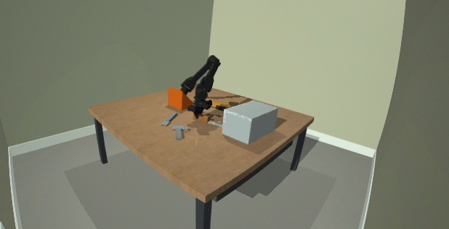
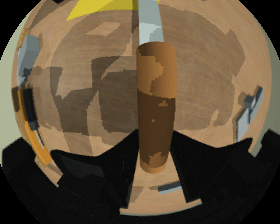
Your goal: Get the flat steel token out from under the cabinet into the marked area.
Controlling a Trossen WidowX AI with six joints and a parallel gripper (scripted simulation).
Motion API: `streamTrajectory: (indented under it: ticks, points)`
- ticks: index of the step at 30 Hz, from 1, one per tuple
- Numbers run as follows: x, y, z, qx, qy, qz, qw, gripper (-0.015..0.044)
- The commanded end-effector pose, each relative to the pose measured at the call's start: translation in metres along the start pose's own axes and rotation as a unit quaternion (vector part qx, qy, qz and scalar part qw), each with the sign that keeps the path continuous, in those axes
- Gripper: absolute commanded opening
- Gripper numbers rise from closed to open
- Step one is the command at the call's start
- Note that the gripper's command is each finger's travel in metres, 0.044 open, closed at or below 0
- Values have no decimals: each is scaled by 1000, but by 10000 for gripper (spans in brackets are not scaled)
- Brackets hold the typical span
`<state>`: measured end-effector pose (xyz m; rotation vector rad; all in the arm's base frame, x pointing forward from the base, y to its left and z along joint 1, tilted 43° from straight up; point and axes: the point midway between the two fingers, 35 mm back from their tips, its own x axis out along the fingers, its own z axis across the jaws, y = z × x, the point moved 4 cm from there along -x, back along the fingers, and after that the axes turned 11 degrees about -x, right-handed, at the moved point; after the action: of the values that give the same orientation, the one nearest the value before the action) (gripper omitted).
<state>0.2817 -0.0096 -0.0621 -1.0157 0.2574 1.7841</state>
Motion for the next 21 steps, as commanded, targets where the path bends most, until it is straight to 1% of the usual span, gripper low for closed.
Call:
streamTrajectory:
  ticks: [1, 21]
  points:
    - [0, -7, -2, -1, 1, -2, 1000, 0]
    - [0, -33, -7, 0, 1, -2, 1000, 0]
